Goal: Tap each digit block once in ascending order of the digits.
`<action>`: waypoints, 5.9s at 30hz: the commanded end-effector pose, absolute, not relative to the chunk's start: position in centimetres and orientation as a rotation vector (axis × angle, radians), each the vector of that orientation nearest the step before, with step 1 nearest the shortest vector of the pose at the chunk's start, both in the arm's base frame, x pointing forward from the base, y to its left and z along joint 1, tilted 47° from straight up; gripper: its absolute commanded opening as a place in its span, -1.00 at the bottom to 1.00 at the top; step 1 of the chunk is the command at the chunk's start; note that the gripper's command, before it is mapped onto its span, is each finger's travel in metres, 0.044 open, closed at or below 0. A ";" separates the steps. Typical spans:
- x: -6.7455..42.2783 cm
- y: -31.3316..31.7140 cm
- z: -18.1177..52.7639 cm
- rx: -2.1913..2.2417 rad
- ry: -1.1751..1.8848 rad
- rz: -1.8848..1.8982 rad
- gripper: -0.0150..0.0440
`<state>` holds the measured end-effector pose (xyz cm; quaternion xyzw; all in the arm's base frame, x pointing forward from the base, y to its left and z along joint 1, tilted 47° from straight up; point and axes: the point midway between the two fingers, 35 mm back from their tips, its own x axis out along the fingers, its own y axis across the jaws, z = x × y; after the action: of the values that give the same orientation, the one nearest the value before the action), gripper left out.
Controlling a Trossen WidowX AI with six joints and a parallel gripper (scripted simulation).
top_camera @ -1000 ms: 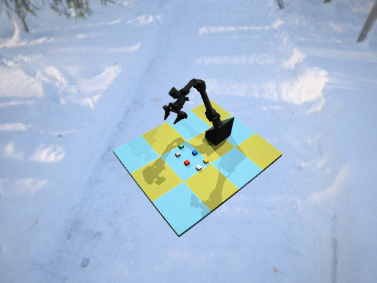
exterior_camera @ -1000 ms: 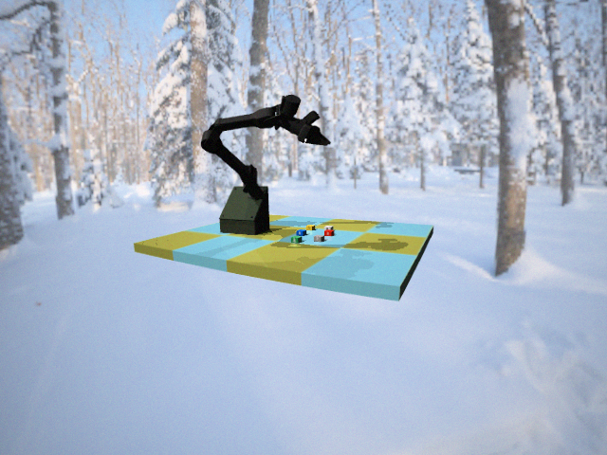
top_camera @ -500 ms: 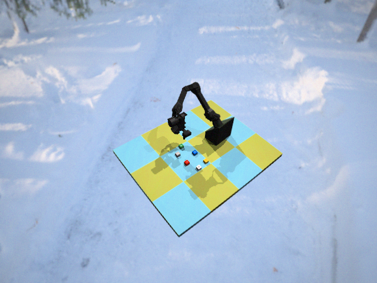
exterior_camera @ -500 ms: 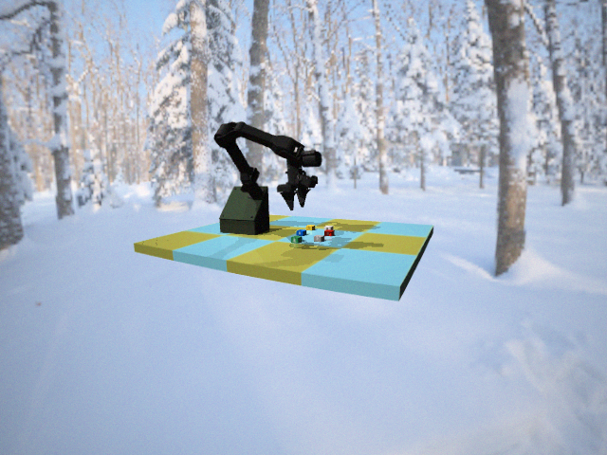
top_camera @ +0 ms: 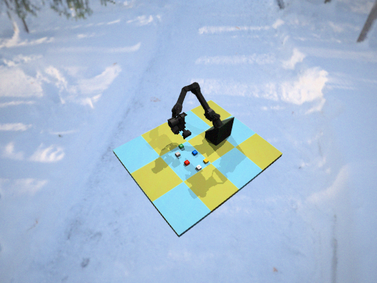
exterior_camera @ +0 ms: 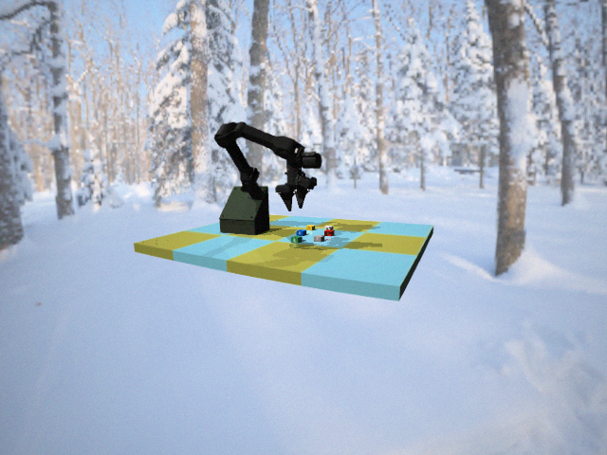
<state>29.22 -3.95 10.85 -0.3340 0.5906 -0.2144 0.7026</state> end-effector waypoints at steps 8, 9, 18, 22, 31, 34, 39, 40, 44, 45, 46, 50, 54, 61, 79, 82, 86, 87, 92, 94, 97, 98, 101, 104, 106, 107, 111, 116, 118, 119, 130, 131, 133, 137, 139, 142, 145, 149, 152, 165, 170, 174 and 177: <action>28.8 -2.3 8.9 -0.739 1.320 -0.473 0.86; 28.4 -1.1 7.6 -0.736 1.322 -0.469 0.86; 24.4 4.0 1.2 -0.743 1.320 -0.478 0.86; 24.4 4.0 1.2 -0.743 1.320 -0.478 0.86; 24.4 4.0 1.2 -0.743 1.320 -0.478 0.86; 24.4 4.0 1.2 -0.743 1.320 -0.478 0.86; 24.0 5.5 -0.3 -0.739 1.322 -0.471 0.86; 23.6 6.5 -1.3 -0.737 1.323 -0.468 0.86; 21.5 10.0 -5.5 -0.736 1.324 -0.469 0.86; 20.9 10.6 -6.3 -0.737 1.323 -0.471 0.86; 20.6 10.9 -6.8 -0.738 1.322 -0.473 0.86; 20.4 11.0 -7.0 -0.738 1.322 -0.474 0.86; 20.4 11.0 -7.0 -0.738 1.322 -0.474 0.86; 20.4 11.0 -7.0 -0.738 1.322 -0.474 0.86; 29.6 14.2 -7.4 -0.736 1.318 -0.475 0.86; 29.7 14.2 -7.4 -0.736 1.318 -0.475 0.86; 29.7 14.2 -7.4 -0.736 1.318 -0.475 0.86; 29.7 14.2 -7.4 -0.736 1.318 -0.475 0.86; 29.7 14.2 -7.4 -0.736 1.318 -0.475 0.86; 29.7 14.2 -7.4 -0.736 1.318 -0.475 0.86; 29.7 14.2 -7.4 -0.736 1.318 -0.475 0.86; 29.7 14.2 -7.4 -0.736 1.318 -0.475 0.86; 30.5 13.7 -6.5 -0.735 1.318 -0.473 0.86; 33.8 10.8 -2.6 -0.733 1.317 -0.473 0.86; 35.0 9.3 -0.9 -0.738 1.316 -0.477 0.86; 35.2 9.1 -0.6 -0.739 1.316 -0.478 0.86; 35.2 9.1 -0.6 -0.739 1.316 -0.478 0.86; 35.2 9.1 -0.6 -0.739 1.316 -0.478 0.86; 35.2 9.1 -0.6 -0.739 1.316 -0.478 0.86; 35.2 9.1 -0.6 -0.739 1.316 -0.478 0.86; 35.2 9.1 -0.6 -0.739 1.316 -0.478 0.86; 35.2 8.9 -0.4 -0.739 1.316 -0.478 0.86; 35.6 7.4 1.3 -0.737 1.317 -0.475 0.86; 35.8 2.4 6.4 -0.740 1.316 -0.477 0.86; 35.6 0.7 8.0 -0.742 1.315 -0.481 0.86; 35.5 0.5 8.2 -0.743 1.315 -0.482 0.86; 35.5 0.5 8.2 -0.743 1.315 -0.482 0.86; 35.5 0.5 8.2 -0.743 1.315 -0.482 0.86; 35.5 0.5 8.2 -0.743 1.315 -0.482 0.86; 33.9 1.5 6.8 -0.740 1.317 -0.476 0.86; 27.7 3.8 2.8 -0.738 1.322 -0.472 0.86; 24.4 4.0 1.2 -0.743 1.320 -0.478 0.86; 24.4 4.0 1.2 -0.743 1.320 -0.478 0.86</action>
<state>24.76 3.86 1.17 -0.3455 0.6002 -0.2108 0.6899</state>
